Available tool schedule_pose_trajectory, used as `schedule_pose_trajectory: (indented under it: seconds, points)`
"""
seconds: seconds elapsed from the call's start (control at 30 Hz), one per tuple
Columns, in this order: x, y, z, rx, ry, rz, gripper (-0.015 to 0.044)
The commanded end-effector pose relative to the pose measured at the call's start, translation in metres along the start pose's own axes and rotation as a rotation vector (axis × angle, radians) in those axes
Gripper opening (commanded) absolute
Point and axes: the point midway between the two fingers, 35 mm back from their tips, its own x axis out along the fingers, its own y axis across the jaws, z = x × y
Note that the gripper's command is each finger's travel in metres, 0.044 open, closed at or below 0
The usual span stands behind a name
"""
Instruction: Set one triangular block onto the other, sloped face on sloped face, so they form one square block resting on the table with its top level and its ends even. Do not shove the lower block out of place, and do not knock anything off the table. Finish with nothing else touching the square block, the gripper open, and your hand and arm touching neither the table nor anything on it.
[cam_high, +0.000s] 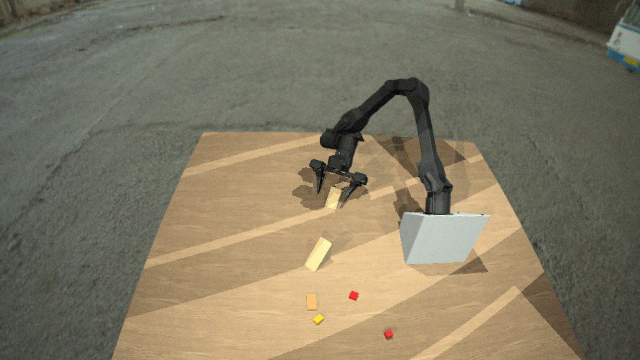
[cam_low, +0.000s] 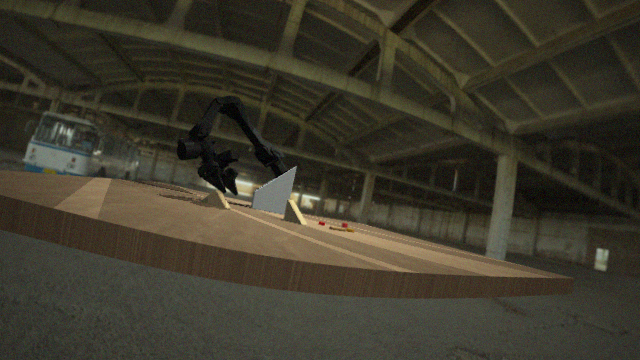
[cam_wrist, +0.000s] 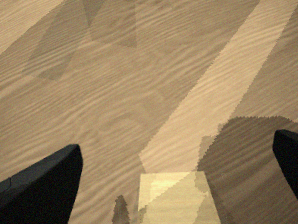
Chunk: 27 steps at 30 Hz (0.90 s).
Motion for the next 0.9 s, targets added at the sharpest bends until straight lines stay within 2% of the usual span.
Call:
schedule_pose_trajectory:
  seconds: [0.0,0.1,0.27,0.5,0.53,0.7,0.77,0.87]
  points:
    - [-0.001,0.0,0.0,0.005,0.003,0.0,0.044]
    - [-0.015,-0.003,0.015,0.004,0.001,0.0,0.044]
    - [-0.068,-0.002,0.07,0.001,-0.005,-0.002,0.044]
    - [-0.065,-0.005,0.069,-0.002,-0.002,-0.002,0.044]
    - [-0.058,-0.001,0.068,0.032,0.024,0.043,0.044]
    - [-0.013,0.037,0.058,0.266,0.416,0.391,0.044]
    - [-0.004,0.046,0.053,0.303,0.629,0.459,0.044]
    - [0.002,0.048,0.048,0.273,0.967,0.46,0.044]
